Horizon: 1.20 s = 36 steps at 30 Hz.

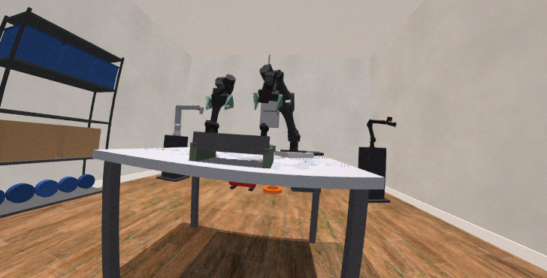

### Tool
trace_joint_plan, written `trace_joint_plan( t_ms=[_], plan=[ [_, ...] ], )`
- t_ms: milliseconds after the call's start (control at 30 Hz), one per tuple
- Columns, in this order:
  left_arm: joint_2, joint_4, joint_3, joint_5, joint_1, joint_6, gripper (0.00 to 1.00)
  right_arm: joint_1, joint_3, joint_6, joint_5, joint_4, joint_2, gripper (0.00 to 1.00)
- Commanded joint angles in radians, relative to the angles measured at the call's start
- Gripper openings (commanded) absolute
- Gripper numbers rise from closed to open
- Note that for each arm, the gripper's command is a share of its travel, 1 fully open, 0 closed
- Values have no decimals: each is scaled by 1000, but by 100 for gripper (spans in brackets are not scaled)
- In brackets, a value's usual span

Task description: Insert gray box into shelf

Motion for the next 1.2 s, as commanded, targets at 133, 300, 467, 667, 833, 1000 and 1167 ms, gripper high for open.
trace_joint_plan(
  t_ms=[133,300,467,667,833,1000,1167],
  plan=[
    [9,-12,25,-8,-5,-5,100,9,32,0,13,5,-42,100],
    [-11,-14,31,-8,-5,-4,100,-6,31,-2,13,7,-46,100],
    [5,-13,29,-8,-5,-4,100,-8,30,-3,13,9,-49,100],
    [10,-12,28,-8,-6,-5,100,-7,30,-3,13,9,-49,100],
    [10,-12,28,-8,-6,-5,100,-8,30,-3,13,9,-49,100],
    [10,-12,28,-8,-6,-5,100,-8,30,-3,13,9,-49,100],
    [10,-12,28,-8,-6,-4,100,-8,30,-3,13,9,-49,100]
  ],
)
